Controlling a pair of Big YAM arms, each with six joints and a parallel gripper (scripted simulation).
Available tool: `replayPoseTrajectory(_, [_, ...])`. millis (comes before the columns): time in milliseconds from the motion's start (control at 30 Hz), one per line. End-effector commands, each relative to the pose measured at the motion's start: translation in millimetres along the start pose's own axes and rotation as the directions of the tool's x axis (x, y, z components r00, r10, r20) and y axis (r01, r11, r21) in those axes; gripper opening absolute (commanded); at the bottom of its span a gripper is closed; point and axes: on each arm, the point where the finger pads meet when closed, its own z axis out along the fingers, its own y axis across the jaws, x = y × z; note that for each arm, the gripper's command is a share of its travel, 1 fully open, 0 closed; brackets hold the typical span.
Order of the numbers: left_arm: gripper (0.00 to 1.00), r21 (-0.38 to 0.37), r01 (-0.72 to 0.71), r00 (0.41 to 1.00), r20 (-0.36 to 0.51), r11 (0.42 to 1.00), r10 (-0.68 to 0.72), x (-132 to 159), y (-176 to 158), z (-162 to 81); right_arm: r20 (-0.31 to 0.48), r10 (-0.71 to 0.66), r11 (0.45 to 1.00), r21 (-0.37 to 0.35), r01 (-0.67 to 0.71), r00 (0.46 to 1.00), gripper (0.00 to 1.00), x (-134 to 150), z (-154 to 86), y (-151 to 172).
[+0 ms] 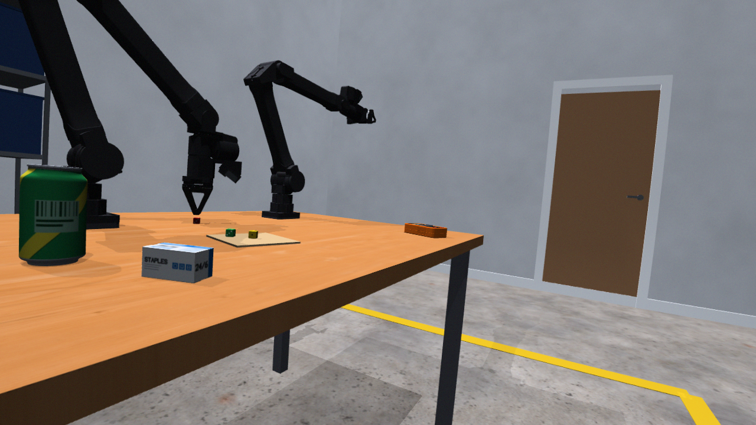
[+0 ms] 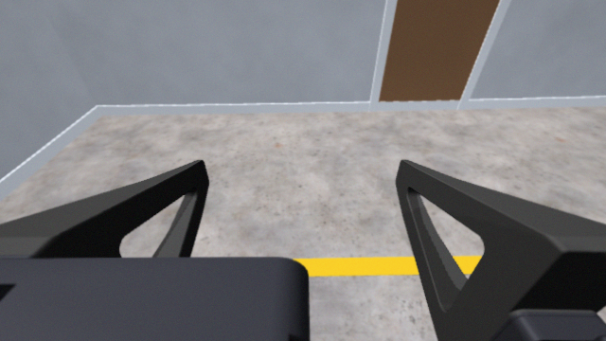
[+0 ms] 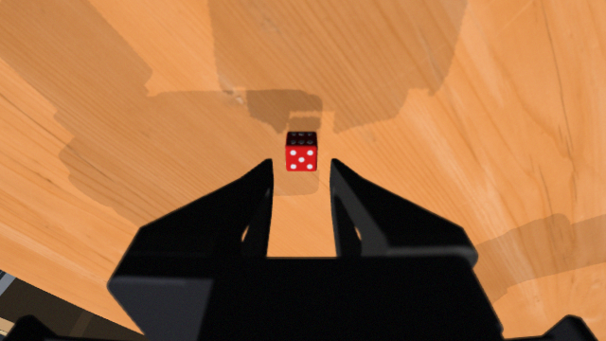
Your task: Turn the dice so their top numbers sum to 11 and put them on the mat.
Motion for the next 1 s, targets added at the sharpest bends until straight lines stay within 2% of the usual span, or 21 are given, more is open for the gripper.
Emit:
replayPoseTrajectory(0, [1.00,-0.013,0.013,0.998,0.069,1.000,-0.012,-36.9,6.6,6.7,0.011,0.001,1.000,-0.002,-0.001,1.000,0.30,-1.6,-2.2,1.8])
replayPoseTrajectory(567, [1.00,-0.013,0.013,0.998,0.069,1.000,-0.012,-36.9,6.6,6.7,0.008,0.001,1.000,0.000,-0.001,1.000,0.30,-4.5,1.1,3.8])
replayPoseTrajectory(967, [1.00,-0.013,0.013,0.998,0.069,1.000,-0.012,-36.9,6.6,6.7,0.002,0.001,1.000,0.004,-0.001,1.000,0.30,0.0,19.8,0.6])
